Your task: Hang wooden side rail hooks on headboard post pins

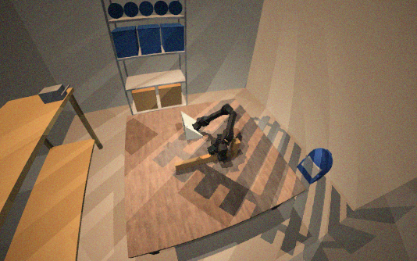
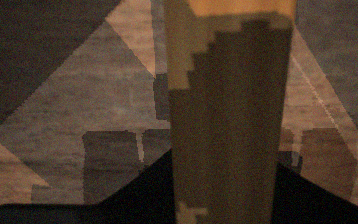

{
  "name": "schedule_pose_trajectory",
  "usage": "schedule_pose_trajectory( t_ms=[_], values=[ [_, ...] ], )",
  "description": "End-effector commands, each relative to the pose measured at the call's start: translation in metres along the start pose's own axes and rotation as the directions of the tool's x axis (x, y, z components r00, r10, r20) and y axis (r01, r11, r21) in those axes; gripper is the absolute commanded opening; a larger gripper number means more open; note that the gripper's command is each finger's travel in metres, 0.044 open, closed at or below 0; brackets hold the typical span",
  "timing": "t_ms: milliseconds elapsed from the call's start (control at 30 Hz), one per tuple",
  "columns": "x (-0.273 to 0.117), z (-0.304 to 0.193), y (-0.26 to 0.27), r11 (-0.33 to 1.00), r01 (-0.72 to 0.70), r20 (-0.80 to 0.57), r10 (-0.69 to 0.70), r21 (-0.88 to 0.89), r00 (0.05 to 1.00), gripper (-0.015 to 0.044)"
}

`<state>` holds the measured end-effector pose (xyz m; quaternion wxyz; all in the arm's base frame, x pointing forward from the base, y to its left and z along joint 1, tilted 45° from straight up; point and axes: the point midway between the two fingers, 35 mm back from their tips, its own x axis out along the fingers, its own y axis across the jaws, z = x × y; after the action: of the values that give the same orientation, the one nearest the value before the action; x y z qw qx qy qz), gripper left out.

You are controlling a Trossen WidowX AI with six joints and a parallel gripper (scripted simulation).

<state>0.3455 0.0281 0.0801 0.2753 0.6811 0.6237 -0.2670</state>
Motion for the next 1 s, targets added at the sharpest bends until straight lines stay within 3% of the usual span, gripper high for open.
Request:
schedule_pose_trajectory(
  t_ms=[0, 967],
  values=[
    [-0.0017, -0.0004, 0.0007, 1.0, -0.007, 0.0, 0.007, 0.003, 1.0, 0.0],
    [-0.0029, -0.0036, 0.0023, 1.0, -0.007, 0.0, 0.007, 0.003, 1.0, 0.0]
  ],
)
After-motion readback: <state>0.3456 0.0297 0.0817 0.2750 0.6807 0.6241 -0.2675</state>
